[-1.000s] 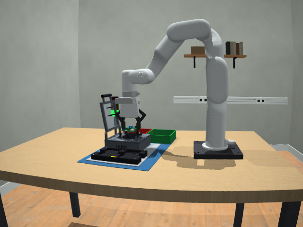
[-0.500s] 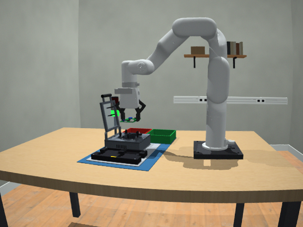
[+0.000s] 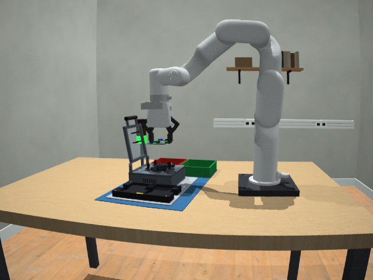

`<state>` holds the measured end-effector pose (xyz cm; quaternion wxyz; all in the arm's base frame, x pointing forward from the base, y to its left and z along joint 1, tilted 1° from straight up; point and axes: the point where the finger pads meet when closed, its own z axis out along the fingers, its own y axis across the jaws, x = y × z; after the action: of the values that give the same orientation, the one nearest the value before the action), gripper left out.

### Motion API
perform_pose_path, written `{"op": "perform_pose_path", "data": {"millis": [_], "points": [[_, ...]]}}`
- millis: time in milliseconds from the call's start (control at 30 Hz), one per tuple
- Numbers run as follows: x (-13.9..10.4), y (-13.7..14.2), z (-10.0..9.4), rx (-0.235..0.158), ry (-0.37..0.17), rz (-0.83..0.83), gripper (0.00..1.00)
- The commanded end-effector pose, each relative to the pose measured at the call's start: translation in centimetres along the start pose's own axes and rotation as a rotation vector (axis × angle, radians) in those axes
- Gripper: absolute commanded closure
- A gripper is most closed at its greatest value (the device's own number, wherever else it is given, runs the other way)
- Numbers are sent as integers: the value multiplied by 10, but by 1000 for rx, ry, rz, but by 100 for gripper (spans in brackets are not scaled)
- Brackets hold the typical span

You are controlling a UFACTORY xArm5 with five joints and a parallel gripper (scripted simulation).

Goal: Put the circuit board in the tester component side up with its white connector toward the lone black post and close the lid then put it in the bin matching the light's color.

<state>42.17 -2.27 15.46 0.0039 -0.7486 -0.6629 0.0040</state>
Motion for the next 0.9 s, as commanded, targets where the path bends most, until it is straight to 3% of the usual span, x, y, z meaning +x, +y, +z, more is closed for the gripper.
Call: {"op": "perform_pose_path", "data": {"millis": [0,433,800,867], "points": [[0,1,-2,-4,0,0,21],[-8,-3,1,-4,0,0,21],[-60,-30,17,-3,1,0,21],[-60,-30,17,-3,1,0,21]]}}
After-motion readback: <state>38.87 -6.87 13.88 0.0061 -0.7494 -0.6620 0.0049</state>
